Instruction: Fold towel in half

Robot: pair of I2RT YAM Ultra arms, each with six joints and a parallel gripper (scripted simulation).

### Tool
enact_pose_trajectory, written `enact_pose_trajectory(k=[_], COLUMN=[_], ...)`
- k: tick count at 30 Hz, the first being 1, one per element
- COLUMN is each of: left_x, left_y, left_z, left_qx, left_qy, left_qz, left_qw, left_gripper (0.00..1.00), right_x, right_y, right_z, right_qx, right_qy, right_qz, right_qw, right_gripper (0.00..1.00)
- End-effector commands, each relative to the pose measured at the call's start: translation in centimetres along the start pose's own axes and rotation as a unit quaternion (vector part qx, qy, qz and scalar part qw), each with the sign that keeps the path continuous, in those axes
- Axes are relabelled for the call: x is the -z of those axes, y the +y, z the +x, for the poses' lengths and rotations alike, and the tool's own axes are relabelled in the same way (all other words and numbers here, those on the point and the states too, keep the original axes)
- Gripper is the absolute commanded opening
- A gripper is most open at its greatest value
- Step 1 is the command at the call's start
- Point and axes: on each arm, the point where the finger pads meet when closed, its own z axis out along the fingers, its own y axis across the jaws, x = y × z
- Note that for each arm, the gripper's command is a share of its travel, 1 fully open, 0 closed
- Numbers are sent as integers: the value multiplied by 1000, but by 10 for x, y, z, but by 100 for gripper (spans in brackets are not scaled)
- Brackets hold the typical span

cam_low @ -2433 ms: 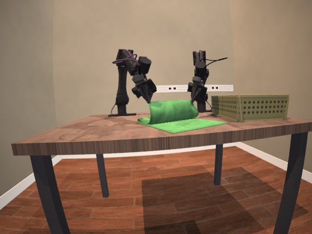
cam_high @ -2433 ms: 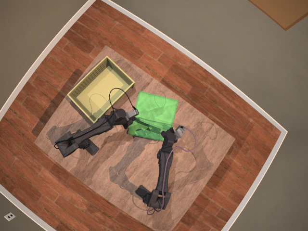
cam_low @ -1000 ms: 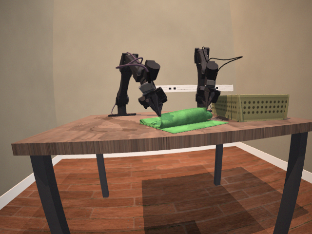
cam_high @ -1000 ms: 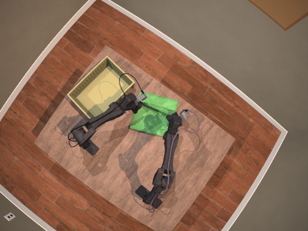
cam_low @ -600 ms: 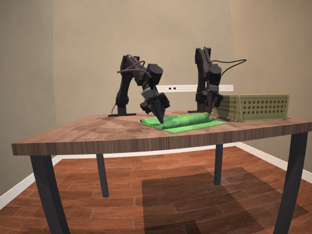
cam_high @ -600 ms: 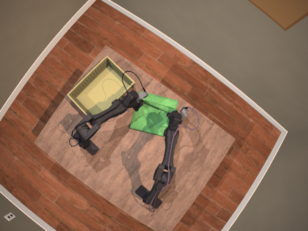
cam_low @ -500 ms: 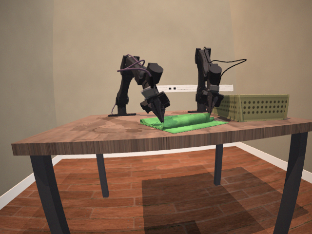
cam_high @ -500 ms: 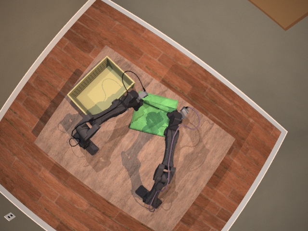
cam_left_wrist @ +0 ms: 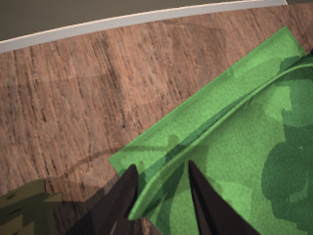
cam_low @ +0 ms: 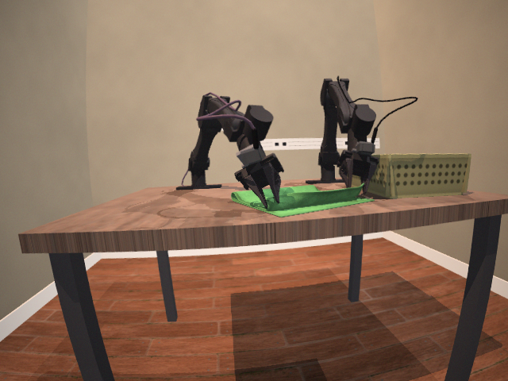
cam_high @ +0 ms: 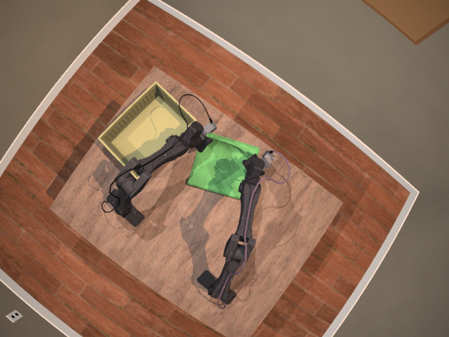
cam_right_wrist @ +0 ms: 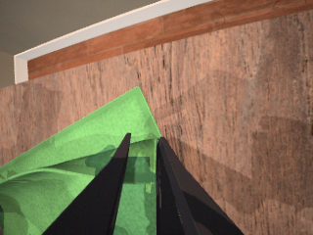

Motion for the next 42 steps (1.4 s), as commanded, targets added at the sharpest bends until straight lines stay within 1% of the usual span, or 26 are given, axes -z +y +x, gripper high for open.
enact_pose_trajectory(k=[1, 2, 3, 5, 6, 7, 10, 11, 16, 17, 20, 21, 25, 26, 27, 42], left_x=[3, 9, -1, -1, -1, 10, 7, 16, 16, 29, 29, 44, 44, 33, 47, 48], left_y=[2, -1, 9, 9, 9, 6, -1, -3, -3, -10, -10, -12, -12, -8, -16, -16], left_z=[-19, -25, -28, -28, -28, -39, -36, -44, -43, -52, -52, -62, -62, -53, -66, -66], left_qx=[-6, -9, -6, -6, -6, -10, -14, -15, -14, -10, -11, -15, -14, -11, -18, -16], left_qy=[-9, -18, -9, -9, -9, -25, -21, -26, -25, -25, -25, -26, -26, -12, -22, -22], left_qz=[6, 8, 6, 6, 6, 7, 11, 11, 11, 12, 12, 11, 11, 10, 13, 14], left_qw=[1000, 1000, 1000, 1000, 1000, 1000, 1000, 999, 1000, 1000, 1000, 999, 1000, 1000, 1000, 1000], left_gripper=[70, 70, 78, 78, 78, 78, 78, 78, 78, 78, 78, 78, 78, 78, 78, 78], right_x=[24, 25, 8, 12, 21, 24, 23, 28, 28, 41, 41, 53, 53, 53, 60, 61], right_y=[34, 36, 28, 31, 38, 39, 34, 36, 37, 43, 43, 49, 49, 49, 57, 61], right_z=[-27, -29, -11, -15, -23, -26, -31, -34, -36, -42, -42, -52, -52, -52, -53, -56], right_qx=[-1, -1, 7, 7, 6, 6, 2, 2, 1, 5, 5, 2, 2, 2, -4, -2], right_qy=[-34, -38, -21, -24, -32, -34, -37, -37, -40, -33, -33, -37, -37, -37, -36, -42], right_qz=[-26, -29, -13, -17, -24, -26, -22, -22, -25, -21, -21, -22, -22, -22, -24, -29], right_qw=[999, 999, 1000, 1000, 999, 999, 999, 999, 999, 999, 999, 999, 999, 999, 999, 999], right_gripper=[30, 30, 60, 60, 60, 83, 83, 84, 84, 84, 84, 84, 84, 84, 84, 84])
